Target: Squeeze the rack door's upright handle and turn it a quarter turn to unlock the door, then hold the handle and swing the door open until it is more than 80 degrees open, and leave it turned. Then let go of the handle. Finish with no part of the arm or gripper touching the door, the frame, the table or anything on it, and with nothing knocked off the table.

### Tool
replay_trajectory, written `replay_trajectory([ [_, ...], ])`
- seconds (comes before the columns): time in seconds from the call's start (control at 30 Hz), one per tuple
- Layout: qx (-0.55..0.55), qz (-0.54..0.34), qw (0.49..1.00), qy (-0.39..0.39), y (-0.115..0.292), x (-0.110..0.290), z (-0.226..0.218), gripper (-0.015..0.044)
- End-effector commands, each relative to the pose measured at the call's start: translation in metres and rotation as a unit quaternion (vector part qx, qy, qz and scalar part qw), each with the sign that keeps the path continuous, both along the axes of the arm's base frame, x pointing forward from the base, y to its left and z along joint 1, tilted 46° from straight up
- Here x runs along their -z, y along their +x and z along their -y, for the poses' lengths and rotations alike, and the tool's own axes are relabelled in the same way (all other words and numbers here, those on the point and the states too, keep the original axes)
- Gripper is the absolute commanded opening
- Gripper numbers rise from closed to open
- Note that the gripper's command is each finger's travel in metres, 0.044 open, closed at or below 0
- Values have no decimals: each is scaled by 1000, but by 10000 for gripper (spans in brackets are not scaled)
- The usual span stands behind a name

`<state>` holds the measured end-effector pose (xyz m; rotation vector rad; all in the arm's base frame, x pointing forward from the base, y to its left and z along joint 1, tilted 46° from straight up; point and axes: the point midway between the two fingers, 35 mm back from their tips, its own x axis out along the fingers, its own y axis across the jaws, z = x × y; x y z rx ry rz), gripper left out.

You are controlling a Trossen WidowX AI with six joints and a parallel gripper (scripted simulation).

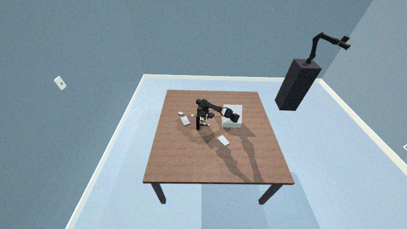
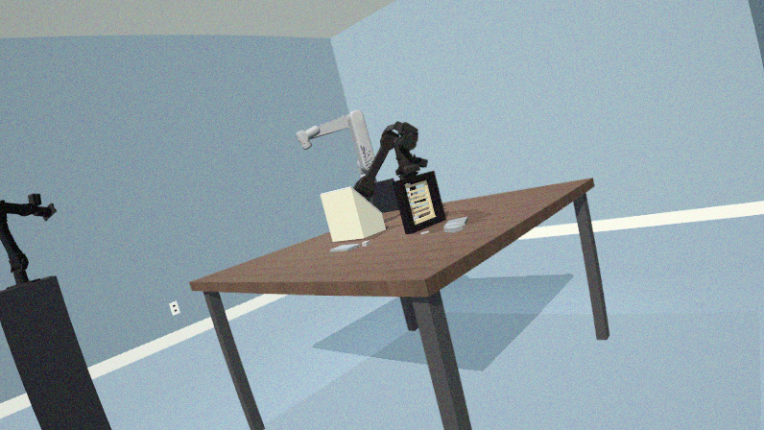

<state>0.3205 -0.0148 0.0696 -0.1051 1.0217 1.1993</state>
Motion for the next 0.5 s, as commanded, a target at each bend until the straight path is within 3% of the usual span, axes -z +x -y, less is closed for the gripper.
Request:
replay_trajectory([
  [0.0, 66, -67, 996, 0, 2, 2, -1, 297],
  [0.47, 298, -305, 904, -2, 2, 2, -1, 297],
])
